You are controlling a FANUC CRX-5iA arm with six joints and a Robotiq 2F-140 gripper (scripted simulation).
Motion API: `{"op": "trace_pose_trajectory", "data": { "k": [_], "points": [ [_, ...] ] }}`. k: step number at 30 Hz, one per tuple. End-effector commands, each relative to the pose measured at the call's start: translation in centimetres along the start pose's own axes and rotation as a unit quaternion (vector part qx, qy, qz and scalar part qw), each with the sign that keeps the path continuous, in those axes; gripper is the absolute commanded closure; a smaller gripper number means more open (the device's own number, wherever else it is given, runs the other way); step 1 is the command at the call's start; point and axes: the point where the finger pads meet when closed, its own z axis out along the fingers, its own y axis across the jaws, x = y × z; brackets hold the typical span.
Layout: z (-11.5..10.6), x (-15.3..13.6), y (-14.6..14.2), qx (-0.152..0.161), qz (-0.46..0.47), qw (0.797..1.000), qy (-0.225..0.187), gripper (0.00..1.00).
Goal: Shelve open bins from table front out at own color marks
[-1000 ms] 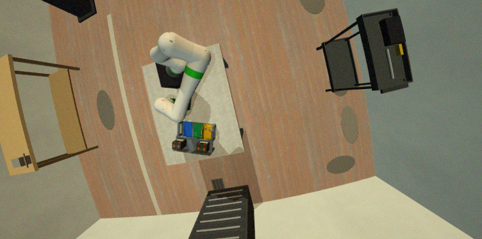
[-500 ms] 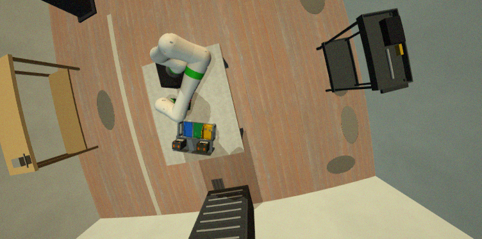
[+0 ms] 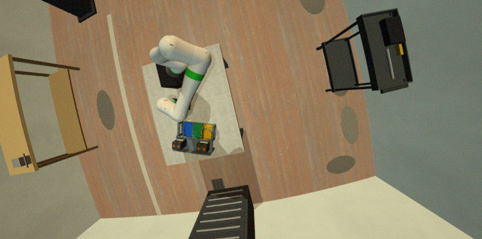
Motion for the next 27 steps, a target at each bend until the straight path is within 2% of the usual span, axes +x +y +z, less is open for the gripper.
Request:
{"op": "trace_pose_trajectory", "data": {
  "k": [1,12,27],
  "points": [
    [0.3,0.0,0.0,0.000,0.000,1.000,0.000,0.85],
    [1.5,0.0,0.0,0.000,0.000,1.000,0.000,0.85],
    [1.8,0.0,0.0,0.000,0.000,1.000,0.000,0.85]
  ]
}}
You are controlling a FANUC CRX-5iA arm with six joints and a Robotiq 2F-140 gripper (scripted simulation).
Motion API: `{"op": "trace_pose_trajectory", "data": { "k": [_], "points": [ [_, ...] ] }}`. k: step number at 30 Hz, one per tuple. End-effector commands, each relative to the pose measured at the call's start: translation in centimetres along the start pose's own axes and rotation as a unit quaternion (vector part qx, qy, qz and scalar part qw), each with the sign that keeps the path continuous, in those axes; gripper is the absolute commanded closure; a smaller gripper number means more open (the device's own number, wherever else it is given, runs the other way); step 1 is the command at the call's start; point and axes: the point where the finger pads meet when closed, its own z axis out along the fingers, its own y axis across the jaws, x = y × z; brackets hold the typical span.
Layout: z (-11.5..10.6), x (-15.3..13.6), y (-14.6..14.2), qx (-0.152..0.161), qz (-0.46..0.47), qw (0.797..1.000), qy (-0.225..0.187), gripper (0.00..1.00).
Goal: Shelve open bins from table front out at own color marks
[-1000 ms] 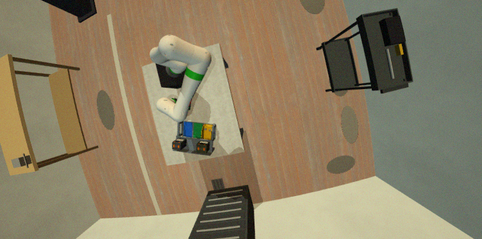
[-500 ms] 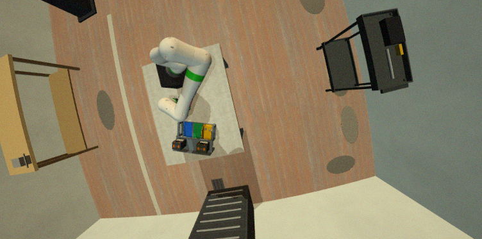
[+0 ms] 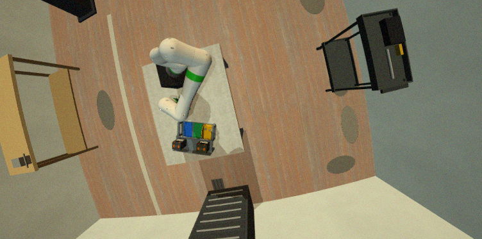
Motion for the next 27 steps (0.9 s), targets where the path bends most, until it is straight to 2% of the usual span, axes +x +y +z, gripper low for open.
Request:
{"op": "trace_pose_trajectory", "data": {
  "k": [1,13,14,27],
  "points": [
    [-0.01,0.01,0.01,0.000,0.000,1.000,0.000,0.85],
    [-0.01,0.01,0.01,0.000,0.000,1.000,0.000,0.85],
    [-0.01,0.01,0.01,0.000,0.000,1.000,0.000,1.00],
    [-0.01,0.01,0.01,0.000,0.000,1.000,0.000,1.00]
  ]
}}
